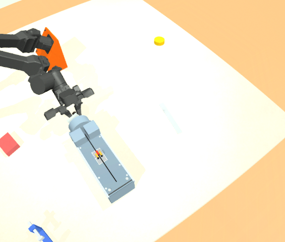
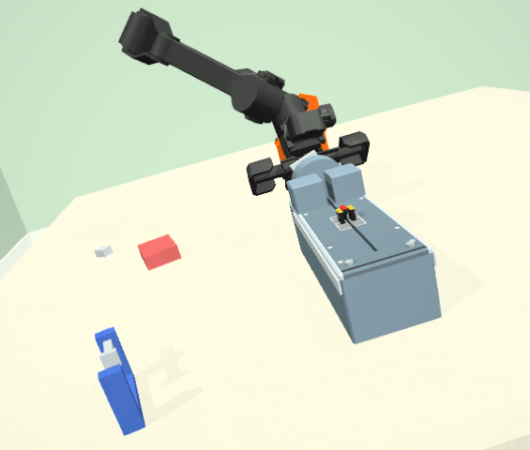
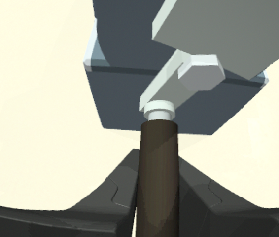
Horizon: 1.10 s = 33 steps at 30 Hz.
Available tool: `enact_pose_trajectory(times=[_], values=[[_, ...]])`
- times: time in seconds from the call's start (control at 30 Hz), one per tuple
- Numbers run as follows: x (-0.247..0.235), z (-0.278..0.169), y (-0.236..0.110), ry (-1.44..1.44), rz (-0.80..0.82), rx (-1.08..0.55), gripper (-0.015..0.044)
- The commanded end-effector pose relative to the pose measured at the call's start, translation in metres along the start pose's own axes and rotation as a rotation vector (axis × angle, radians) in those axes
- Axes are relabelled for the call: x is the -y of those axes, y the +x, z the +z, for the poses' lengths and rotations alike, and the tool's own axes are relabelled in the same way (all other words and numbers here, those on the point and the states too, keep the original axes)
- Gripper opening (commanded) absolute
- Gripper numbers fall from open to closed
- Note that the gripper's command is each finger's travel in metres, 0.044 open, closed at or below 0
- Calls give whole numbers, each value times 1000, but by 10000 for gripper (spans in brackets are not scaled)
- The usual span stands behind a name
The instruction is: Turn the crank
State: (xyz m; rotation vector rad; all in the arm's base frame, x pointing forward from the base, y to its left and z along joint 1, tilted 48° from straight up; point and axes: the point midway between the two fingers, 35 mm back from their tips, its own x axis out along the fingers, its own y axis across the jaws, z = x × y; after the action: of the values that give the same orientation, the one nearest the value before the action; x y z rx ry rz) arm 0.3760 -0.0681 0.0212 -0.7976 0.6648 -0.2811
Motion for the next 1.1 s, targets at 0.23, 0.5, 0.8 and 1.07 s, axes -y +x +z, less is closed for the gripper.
enact_pose_trajectory(times=[0.23, 0.5, 0.8, 1.07], values=[[10, -2, 2, 9, -21, -9, 0], [12, -2, 2, 9, -21, -9, 0], [14, -2, 1, 9, -21, -9, 0], [16, -2, 1, 9, -21, -9, 0]])
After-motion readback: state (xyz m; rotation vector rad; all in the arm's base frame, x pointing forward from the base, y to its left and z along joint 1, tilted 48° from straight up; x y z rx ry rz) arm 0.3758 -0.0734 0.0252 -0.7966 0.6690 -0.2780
